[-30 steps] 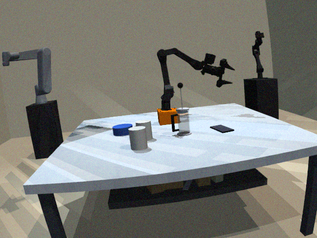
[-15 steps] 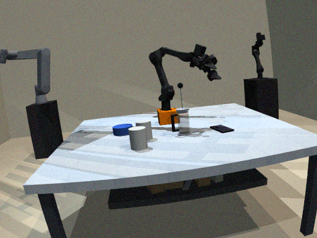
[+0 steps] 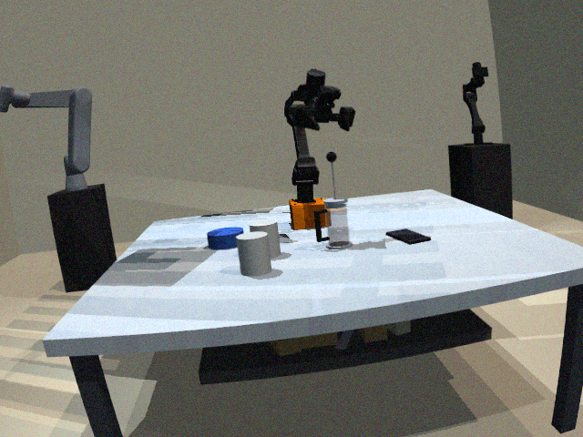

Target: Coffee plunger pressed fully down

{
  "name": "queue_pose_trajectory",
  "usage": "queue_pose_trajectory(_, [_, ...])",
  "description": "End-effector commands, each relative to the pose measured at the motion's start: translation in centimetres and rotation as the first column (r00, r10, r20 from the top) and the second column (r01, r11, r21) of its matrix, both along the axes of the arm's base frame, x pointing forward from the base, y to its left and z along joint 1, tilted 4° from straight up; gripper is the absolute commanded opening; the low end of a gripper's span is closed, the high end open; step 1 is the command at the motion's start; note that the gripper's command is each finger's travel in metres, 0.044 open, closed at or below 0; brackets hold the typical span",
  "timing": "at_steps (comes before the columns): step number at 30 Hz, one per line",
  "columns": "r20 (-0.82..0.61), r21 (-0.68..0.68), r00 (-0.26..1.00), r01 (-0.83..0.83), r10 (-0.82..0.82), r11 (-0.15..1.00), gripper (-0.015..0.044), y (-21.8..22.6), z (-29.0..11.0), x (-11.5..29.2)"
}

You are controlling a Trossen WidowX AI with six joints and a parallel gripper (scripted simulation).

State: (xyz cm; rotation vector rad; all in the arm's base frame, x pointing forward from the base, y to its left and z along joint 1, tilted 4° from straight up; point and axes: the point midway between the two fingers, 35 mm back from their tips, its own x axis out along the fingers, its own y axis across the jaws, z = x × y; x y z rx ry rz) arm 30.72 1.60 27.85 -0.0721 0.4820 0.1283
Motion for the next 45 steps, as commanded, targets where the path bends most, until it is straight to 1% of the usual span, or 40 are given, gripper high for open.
queue_pose_trajectory(1, [-0.023,0.104,0.996,0.092,-0.090,0.990,0.0440,-2.2,0.4,-1.1])
queue_pose_trajectory(5, [-0.023,0.104,0.996,0.092,-0.090,0.990,0.0440,-2.1,-1.1,-1.0])
queue_pose_trajectory(11, [-0.023,0.105,0.996,0.092,-0.090,0.990,0.0440,-1.7,-5.5,-0.9])
queue_pose_trajectory(42, [-0.020,0.105,0.996,0.091,-0.090,0.990,0.0440,-1.4,-7.5,2.8])
queue_pose_trajectory(45, [-0.020,0.105,0.996,0.091,-0.090,0.990,0.0361,-1.4,-7.5,2.8])
